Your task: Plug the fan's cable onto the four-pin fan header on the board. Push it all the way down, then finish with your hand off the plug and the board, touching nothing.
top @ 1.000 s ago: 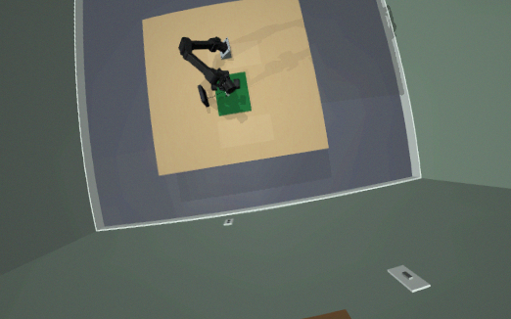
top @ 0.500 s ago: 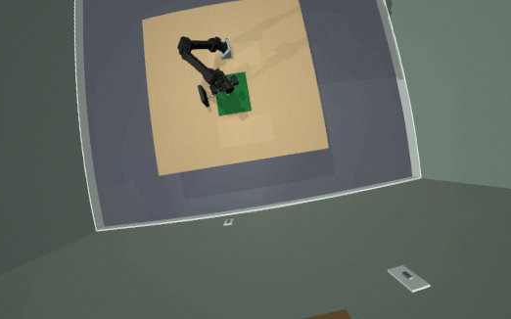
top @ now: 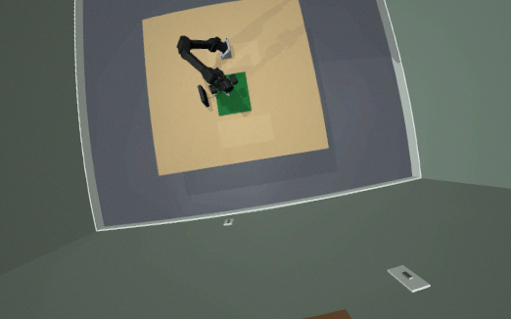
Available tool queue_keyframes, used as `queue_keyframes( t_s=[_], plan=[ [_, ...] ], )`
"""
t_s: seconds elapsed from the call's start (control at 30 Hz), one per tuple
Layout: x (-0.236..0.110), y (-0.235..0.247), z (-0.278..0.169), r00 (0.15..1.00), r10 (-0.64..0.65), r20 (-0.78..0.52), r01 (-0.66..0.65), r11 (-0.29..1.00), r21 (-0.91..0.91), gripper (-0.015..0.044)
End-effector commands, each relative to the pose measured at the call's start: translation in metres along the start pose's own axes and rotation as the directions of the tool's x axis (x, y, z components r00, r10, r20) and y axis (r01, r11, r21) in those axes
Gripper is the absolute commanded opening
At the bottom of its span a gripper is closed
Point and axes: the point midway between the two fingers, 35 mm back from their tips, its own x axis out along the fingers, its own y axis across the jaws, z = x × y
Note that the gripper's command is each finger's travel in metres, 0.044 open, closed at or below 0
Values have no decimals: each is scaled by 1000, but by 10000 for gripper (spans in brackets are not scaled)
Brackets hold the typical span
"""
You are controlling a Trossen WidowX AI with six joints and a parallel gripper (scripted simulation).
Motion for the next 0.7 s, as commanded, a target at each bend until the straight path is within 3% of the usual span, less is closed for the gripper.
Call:
queue_keyframes(
  t_s=[0.0, 0.37, 0.67],
  plan=[
    [1, -1, 5, 1000, 3, 5, -3, 1000, -10, 0],
    [1, -1, 5, 1000, 3, 5, -3, 1000, -9, 0],
    [23, -1, 6, 1000, 4, 5, -3, 1000, -8, 0]
  ],
)
